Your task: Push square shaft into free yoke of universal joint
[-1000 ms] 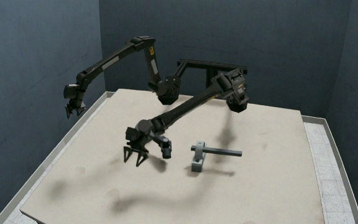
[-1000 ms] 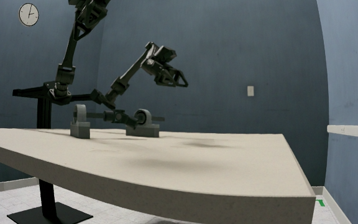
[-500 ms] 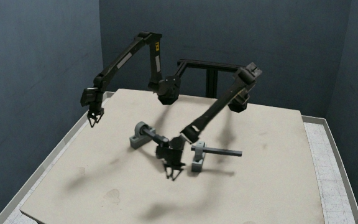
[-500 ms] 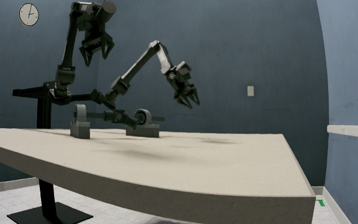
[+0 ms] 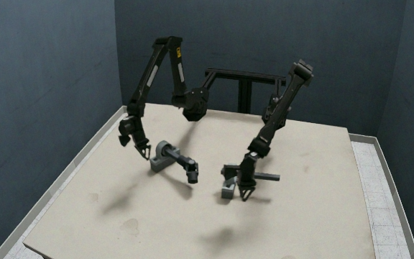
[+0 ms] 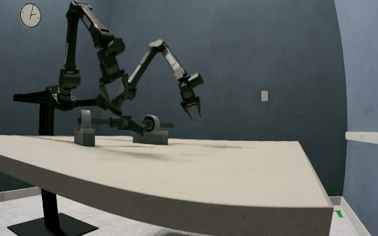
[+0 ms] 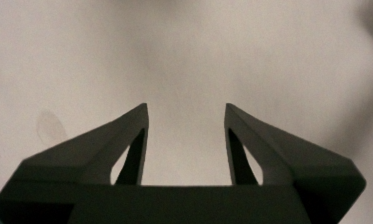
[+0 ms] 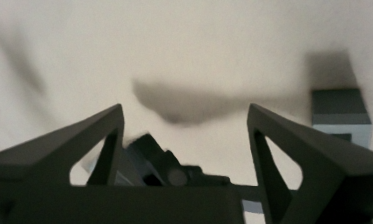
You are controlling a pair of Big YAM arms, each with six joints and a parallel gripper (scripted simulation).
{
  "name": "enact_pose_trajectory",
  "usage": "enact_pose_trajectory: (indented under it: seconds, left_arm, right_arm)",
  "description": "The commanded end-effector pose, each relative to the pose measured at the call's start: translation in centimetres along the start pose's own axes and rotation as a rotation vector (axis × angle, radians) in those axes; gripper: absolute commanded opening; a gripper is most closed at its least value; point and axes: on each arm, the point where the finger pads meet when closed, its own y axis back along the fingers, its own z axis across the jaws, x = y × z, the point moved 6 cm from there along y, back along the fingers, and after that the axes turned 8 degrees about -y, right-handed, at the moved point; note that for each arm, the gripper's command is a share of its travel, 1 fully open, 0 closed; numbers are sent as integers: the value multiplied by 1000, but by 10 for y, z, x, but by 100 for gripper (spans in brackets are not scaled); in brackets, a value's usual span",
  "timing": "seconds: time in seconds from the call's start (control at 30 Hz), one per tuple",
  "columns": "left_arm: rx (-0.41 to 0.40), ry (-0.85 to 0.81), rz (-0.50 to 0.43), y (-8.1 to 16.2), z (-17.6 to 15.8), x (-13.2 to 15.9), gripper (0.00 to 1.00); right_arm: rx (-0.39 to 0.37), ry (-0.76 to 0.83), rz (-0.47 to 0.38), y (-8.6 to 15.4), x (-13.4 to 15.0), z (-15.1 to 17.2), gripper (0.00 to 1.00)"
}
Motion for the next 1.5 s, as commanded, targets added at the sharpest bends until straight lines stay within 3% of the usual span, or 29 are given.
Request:
enact_pose_trajectory:
  seconds: [0.0, 0.17, 0.3, 0.47, 0.73, 0.9, 1.47]
  left_arm:
    - [24, -114, 7, 13, -5, 18, 47]
    - [157, -240, 33, 36, -47, 74, 47]
    - [257, -325, 36, 55, -81, 109, 47]
    - [353, -355, 38, 73, -119, 143, 47]
    - [410, -316, 46, 81, -148, 168, 47]
    - [383, -339, 24, 70, -132, 155, 47]
    - [404, -328, 37, 47, -147, 161, 47]
  right_arm:
    - [-38, 180, 6, -6, -3, 17, 75]
    - [-81, 391, 224, -55, 61, 13, 75]
    - [-150, 558, 304, -79, 77, 41, 75]
    - [-175, 670, 435, -110, 112, 47, 75]
    - [-194, 700, 478, -120, 127, 57, 75]
    - [-181, 686, 481, -121, 127, 49, 75]
    - [-173, 681, 502, -149, 146, 49, 75]
